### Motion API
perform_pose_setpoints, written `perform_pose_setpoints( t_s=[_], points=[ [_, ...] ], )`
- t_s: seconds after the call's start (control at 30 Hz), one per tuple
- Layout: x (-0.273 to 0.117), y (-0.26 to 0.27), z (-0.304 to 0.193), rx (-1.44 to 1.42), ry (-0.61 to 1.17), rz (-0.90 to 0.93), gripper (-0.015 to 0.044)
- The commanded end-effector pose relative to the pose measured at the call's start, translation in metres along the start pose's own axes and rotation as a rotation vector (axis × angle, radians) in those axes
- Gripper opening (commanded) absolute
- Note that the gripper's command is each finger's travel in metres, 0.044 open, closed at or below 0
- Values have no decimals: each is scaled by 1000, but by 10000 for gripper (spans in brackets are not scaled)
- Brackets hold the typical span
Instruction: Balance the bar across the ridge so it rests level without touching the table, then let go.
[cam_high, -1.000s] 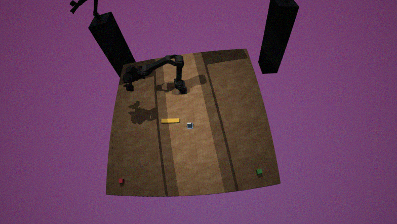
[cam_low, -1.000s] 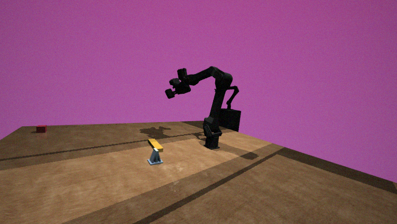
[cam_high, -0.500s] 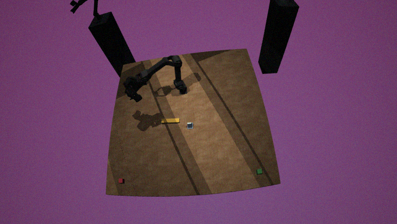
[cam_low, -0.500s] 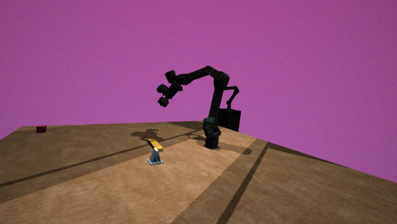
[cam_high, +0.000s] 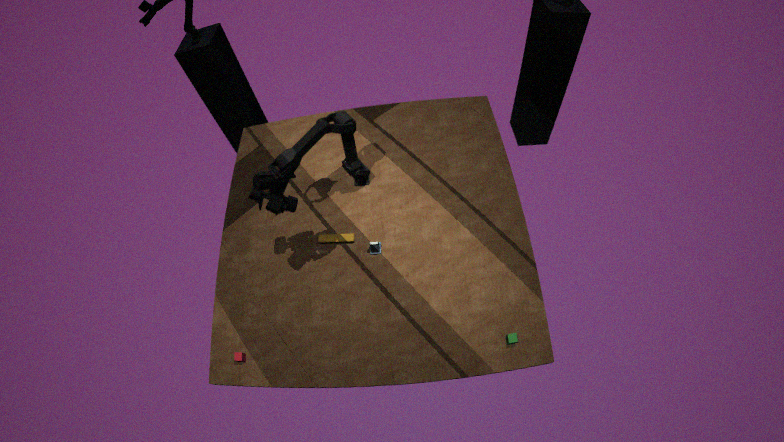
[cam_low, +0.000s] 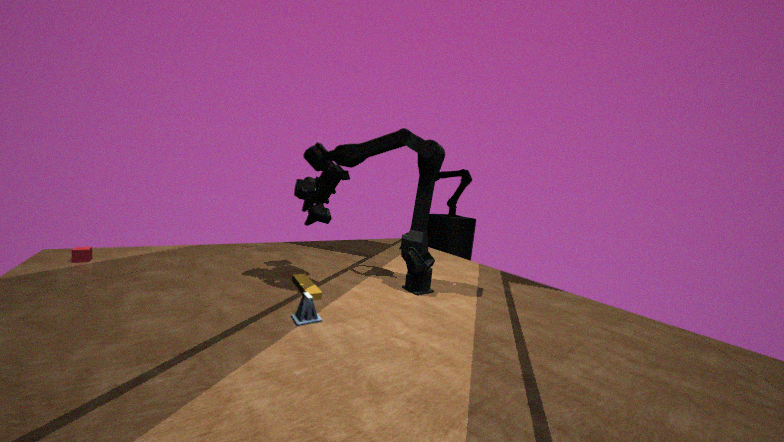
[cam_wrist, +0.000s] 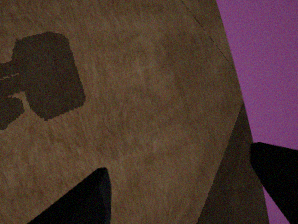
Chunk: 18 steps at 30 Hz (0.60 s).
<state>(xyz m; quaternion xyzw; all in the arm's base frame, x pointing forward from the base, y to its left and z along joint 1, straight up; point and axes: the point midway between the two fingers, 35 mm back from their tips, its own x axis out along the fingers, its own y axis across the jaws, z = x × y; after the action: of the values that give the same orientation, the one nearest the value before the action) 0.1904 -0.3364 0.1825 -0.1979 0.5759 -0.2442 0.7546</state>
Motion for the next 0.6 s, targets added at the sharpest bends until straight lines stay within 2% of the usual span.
perform_pose_setpoints(
  t_s=[0.0, 0.57],
  points=[
    [2, 22, 15, -159, -13, 82, 315],
    [-15, 124, 57, -864, -116, 403, 315]
  ],
)
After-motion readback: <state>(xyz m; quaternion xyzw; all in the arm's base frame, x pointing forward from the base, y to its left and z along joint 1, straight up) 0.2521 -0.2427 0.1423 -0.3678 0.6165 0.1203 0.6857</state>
